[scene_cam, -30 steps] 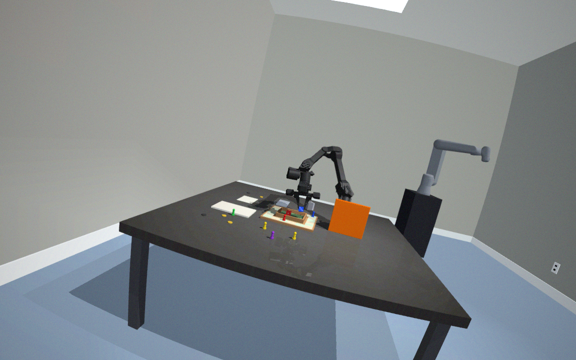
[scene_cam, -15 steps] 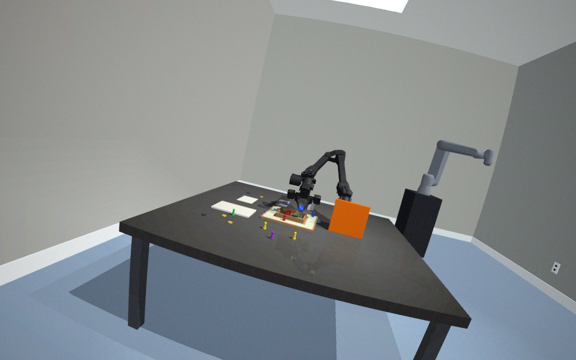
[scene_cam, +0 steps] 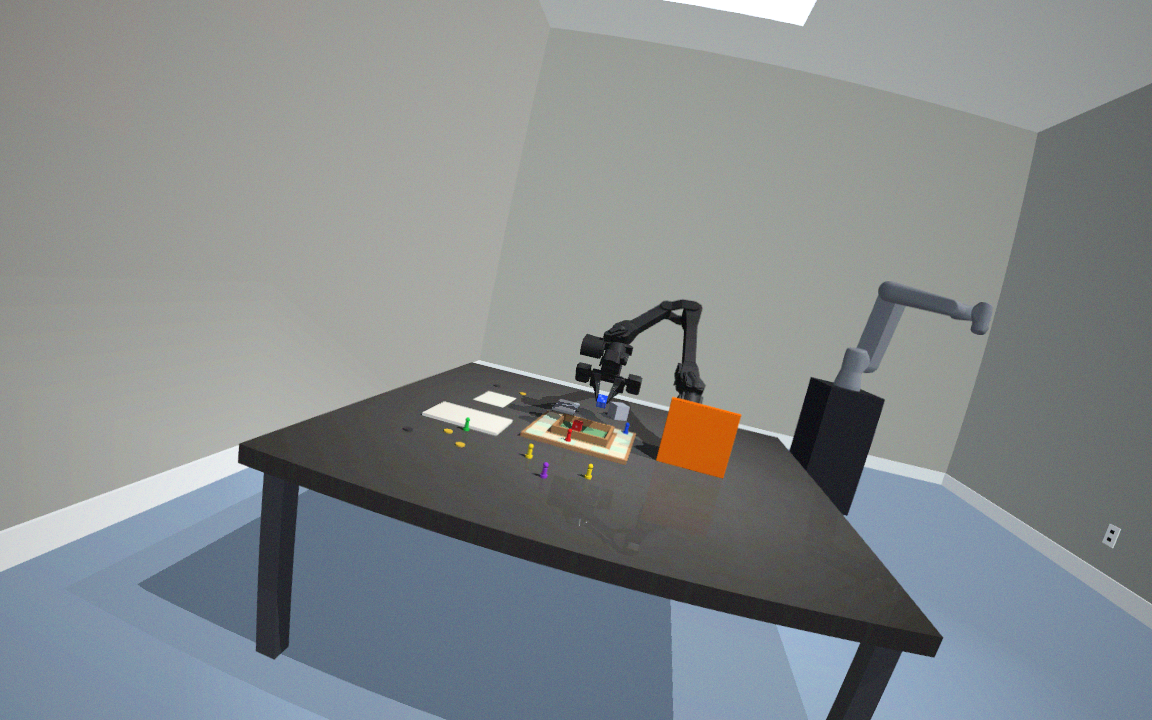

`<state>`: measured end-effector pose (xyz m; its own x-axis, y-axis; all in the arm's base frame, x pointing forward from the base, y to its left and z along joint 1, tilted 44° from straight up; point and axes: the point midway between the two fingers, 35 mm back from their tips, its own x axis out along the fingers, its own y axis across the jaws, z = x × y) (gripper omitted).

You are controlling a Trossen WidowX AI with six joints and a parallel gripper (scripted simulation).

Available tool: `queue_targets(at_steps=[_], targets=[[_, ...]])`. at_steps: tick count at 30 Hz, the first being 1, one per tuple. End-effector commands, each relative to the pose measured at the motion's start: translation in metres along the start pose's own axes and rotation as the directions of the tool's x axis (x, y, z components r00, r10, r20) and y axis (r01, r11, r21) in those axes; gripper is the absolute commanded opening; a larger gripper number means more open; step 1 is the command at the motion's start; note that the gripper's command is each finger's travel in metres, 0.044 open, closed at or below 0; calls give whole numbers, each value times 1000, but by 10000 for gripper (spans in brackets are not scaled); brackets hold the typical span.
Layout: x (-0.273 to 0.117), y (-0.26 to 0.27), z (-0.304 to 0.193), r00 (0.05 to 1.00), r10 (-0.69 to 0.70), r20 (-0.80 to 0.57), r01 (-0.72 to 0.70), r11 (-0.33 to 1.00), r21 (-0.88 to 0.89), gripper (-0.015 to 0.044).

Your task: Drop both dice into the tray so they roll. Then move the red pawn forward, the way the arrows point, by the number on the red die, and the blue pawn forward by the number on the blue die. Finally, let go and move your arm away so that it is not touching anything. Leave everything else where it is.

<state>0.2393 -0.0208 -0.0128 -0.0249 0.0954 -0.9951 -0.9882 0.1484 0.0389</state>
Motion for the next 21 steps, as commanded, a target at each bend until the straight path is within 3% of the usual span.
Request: queue_targets(at_steps=[1, 17, 21], targets=[[-4, -1, 1, 1000, -5, 4, 5, 1000, -4, 0], [-2, -1, 0, 1000, -2, 0, 2, 1000, 0, 0], [-2, -1, 0, 1000, -2, 0, 2, 1000, 0, 105]])
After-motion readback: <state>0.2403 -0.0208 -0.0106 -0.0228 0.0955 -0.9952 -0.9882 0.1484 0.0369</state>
